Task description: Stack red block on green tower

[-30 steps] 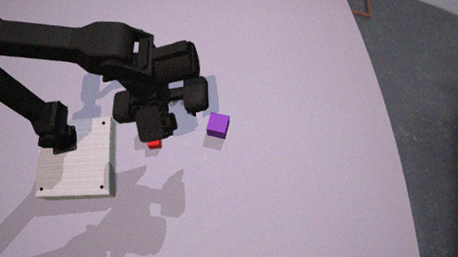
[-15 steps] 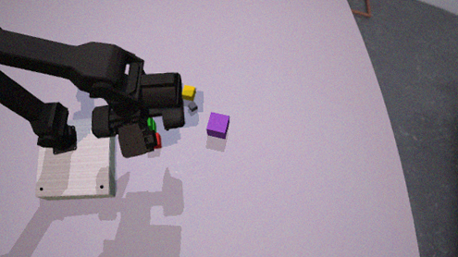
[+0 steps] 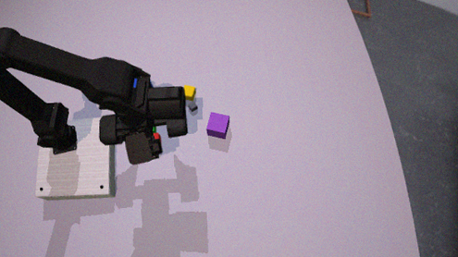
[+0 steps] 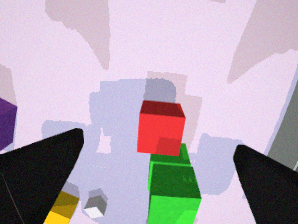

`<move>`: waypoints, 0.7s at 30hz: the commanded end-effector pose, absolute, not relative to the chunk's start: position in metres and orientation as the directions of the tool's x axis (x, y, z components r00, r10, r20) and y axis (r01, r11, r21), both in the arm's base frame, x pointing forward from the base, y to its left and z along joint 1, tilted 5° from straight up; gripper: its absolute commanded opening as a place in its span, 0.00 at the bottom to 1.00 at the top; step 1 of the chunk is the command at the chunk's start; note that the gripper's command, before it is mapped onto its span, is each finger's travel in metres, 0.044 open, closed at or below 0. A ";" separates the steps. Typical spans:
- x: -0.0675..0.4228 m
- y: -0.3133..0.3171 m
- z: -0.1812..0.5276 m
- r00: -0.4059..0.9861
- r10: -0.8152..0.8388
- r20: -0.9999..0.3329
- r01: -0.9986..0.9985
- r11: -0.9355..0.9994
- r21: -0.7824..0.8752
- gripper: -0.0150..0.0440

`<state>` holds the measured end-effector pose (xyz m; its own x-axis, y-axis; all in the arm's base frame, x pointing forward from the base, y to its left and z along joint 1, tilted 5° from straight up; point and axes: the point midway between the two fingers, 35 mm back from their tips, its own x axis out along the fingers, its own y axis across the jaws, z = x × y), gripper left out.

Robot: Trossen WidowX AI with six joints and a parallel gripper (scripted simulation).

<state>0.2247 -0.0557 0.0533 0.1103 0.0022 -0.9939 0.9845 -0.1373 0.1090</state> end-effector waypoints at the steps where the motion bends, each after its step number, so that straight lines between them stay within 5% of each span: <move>1: 0.225 -0.055 0.047 0.109 0.008 -0.994 0.986 -0.131 0.107 1.00; 21: 0.228 -0.055 0.016 0.109 0.008 -0.994 0.986 -0.131 0.107 1.00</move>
<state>0.2279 -0.0557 0.0213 0.1076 0.0033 -0.9942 0.9853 -0.1340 0.1062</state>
